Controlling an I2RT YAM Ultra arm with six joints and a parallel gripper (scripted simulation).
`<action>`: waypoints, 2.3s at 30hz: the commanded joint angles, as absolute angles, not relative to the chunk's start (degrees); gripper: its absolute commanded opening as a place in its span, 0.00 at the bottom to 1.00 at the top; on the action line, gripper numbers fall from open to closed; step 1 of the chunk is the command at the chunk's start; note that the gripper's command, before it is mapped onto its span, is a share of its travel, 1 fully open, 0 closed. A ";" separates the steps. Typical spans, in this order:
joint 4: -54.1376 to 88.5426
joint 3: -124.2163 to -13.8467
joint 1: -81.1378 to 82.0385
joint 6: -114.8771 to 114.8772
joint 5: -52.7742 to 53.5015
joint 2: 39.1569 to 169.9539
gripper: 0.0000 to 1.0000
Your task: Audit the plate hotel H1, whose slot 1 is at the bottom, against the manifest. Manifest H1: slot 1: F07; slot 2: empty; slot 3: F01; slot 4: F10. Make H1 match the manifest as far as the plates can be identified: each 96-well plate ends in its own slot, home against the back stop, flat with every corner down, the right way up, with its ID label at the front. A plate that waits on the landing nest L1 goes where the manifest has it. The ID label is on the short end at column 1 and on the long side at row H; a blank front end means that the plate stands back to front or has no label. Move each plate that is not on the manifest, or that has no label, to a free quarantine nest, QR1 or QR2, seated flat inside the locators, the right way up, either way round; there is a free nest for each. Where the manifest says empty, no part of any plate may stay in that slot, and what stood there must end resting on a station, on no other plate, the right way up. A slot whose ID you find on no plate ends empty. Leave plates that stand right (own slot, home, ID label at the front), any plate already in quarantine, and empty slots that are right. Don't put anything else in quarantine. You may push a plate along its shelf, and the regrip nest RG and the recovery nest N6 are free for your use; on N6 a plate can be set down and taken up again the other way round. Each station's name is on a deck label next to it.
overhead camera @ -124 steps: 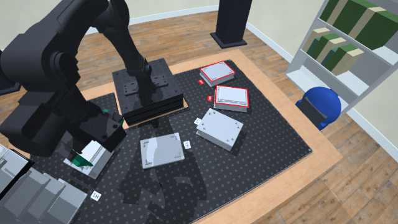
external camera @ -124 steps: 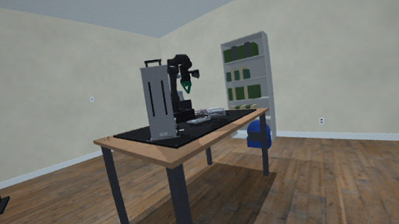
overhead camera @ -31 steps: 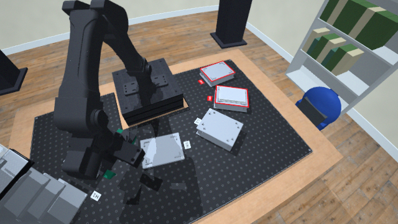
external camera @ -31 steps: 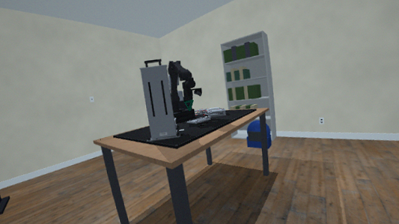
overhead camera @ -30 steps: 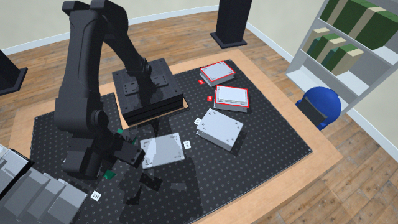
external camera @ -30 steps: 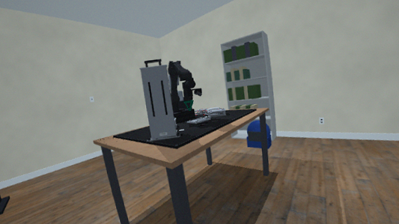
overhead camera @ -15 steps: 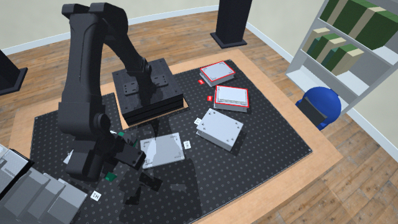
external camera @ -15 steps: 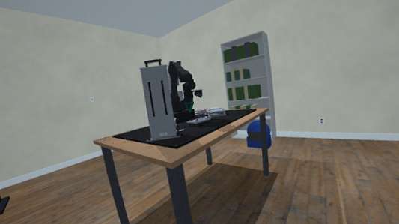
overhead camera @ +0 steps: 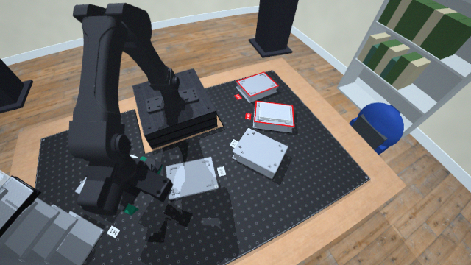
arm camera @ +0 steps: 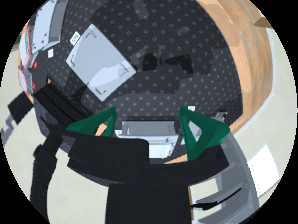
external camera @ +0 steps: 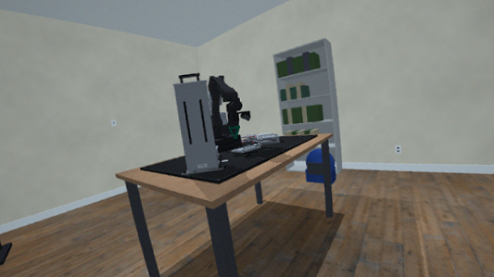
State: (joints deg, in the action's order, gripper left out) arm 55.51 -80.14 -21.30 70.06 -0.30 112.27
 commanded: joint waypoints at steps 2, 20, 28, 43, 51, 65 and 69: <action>55.40 -80.40 -21.35 70.17 -0.24 111.82 1.00; 55.40 -80.40 -21.35 70.17 -0.24 111.82 1.00; 55.40 -80.40 -21.35 70.17 -0.24 111.82 1.00; 55.40 -80.40 -21.35 70.17 -0.24 111.82 1.00; 57.81 -81.95 -21.34 70.16 -0.24 110.96 1.00; 62.01 -84.93 -21.33 70.15 -0.24 109.74 1.00; 63.43 -86.00 -21.32 70.14 -0.24 109.40 1.00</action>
